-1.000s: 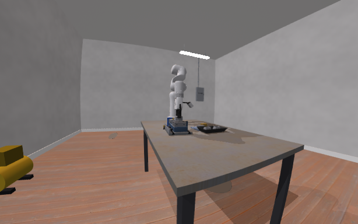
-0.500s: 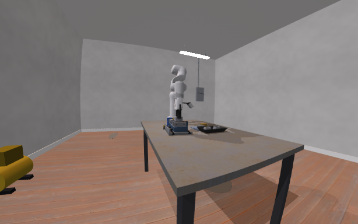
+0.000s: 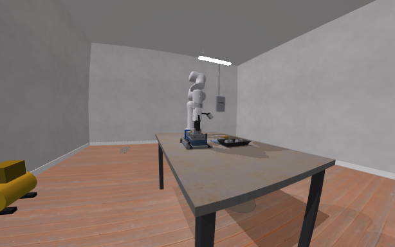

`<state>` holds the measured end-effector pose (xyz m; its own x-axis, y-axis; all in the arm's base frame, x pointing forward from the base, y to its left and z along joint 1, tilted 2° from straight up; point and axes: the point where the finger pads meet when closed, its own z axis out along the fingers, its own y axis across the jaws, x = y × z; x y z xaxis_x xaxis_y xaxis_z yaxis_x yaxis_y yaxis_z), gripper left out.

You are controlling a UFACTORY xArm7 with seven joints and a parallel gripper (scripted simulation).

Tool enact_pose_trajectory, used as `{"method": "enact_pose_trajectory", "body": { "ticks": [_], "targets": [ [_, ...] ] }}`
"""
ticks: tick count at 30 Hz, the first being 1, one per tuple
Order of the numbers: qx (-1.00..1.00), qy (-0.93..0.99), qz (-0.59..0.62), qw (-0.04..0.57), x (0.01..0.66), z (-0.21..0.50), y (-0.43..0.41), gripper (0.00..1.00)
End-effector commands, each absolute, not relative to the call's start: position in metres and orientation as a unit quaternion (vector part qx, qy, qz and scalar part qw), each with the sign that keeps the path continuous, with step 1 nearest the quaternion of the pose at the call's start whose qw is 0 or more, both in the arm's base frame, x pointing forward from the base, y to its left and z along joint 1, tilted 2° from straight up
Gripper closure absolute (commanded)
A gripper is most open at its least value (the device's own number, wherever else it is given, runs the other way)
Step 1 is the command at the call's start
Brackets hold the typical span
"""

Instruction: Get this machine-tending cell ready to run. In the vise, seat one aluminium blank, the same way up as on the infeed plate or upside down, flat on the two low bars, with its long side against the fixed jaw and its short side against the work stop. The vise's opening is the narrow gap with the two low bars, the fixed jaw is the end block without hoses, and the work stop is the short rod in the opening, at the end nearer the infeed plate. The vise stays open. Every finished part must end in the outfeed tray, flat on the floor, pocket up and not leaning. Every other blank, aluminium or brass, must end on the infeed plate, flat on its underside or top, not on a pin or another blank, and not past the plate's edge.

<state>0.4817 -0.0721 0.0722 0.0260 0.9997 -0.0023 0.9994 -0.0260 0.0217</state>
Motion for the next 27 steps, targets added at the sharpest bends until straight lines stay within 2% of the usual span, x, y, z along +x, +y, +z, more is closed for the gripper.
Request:
{"method": "enact_pose_trajectory", "body": {
  "ticks": [1,27],
  "targets": [
    [0.716,0.698,0.008,0.010,0.4832,0.0739,-0.0723,1.00],
    [0.716,0.698,0.008,0.010,0.4833,0.0710,-0.0723,1.00]
  ]
}}
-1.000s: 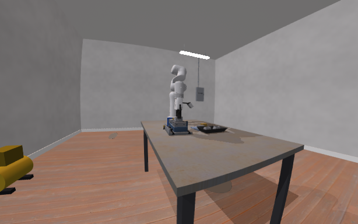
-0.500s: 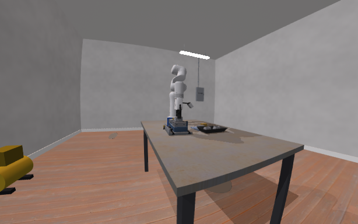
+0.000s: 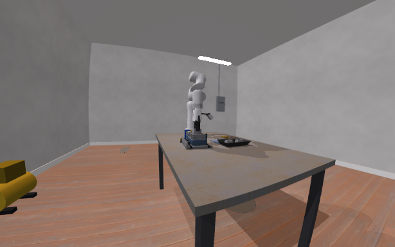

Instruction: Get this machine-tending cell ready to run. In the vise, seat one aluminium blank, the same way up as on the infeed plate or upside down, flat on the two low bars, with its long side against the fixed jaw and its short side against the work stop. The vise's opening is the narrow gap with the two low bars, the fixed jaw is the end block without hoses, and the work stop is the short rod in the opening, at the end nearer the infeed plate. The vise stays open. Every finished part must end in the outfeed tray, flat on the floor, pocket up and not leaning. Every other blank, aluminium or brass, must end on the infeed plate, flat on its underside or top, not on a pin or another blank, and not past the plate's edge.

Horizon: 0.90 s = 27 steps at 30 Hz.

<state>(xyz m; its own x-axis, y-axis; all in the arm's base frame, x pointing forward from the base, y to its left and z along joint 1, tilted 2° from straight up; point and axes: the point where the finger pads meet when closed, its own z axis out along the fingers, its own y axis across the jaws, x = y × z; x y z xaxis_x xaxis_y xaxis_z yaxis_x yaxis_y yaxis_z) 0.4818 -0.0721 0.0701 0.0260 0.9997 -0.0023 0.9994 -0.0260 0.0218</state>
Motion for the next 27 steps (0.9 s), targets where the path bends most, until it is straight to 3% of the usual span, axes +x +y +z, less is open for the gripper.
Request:
{"method": "enact_pose_trajectory", "body": {
  "ticks": [1,27],
  "targets": [
    [0.716,0.698,0.008,0.010,0.4833,0.0707,-0.0723,1.00],
    [0.716,0.698,0.008,0.010,0.4836,0.0618,-0.0724,1.00]
  ]
}}
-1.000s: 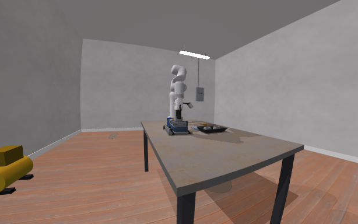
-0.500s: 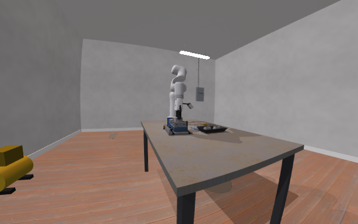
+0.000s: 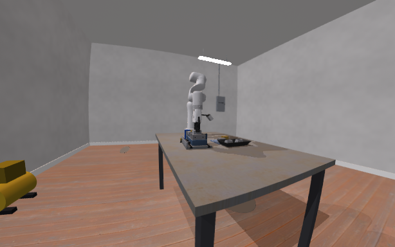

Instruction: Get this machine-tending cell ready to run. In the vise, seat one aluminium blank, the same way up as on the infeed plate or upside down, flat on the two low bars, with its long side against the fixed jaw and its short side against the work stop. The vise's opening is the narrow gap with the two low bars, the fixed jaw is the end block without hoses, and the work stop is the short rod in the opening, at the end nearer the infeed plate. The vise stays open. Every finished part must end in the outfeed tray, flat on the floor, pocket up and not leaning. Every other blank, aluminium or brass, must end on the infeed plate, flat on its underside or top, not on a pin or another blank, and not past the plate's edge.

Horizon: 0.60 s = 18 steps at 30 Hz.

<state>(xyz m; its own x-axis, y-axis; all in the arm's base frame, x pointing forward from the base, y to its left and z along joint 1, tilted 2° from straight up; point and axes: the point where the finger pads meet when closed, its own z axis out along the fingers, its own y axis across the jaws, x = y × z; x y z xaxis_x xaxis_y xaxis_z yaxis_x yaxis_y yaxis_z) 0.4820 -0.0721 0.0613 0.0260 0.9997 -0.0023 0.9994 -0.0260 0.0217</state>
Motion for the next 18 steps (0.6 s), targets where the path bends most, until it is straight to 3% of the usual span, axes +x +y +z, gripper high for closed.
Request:
{"method": "enact_pose_trajectory", "body": {
  "ticks": [1,18],
  "targets": [
    [0.716,0.698,0.008,0.010,0.4836,0.0614,-0.0724,1.00],
    [0.716,0.698,0.008,0.010,0.4837,0.0565,-0.0724,1.00]
  ]
}}
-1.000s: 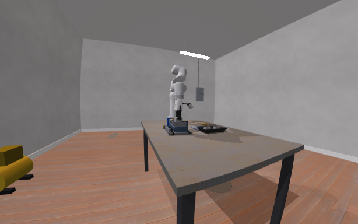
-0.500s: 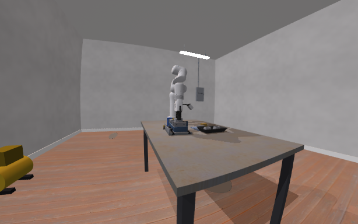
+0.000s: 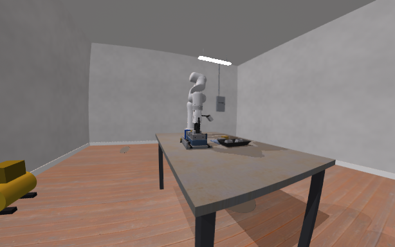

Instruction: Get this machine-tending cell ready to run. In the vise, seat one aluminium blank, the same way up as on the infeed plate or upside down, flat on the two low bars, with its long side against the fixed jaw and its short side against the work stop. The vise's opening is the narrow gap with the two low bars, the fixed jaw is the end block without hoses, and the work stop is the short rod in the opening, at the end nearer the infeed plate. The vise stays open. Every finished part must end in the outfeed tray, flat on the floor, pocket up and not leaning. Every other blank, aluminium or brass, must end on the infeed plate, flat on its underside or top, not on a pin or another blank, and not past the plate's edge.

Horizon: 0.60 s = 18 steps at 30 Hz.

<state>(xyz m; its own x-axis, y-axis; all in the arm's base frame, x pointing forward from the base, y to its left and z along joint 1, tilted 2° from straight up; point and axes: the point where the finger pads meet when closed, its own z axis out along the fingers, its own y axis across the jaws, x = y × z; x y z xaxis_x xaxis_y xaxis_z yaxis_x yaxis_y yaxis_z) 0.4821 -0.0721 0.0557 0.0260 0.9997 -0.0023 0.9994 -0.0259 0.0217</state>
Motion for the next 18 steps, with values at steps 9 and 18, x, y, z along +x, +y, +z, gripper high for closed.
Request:
{"method": "enact_pose_trajectory", "body": {
  "ticks": [9,18],
  "targets": [
    [0.716,0.698,0.008,0.010,0.4837,0.0552,-0.0724,1.00],
    [0.716,0.698,0.008,0.010,0.4838,0.0545,-0.0724,1.00]
  ]
}}
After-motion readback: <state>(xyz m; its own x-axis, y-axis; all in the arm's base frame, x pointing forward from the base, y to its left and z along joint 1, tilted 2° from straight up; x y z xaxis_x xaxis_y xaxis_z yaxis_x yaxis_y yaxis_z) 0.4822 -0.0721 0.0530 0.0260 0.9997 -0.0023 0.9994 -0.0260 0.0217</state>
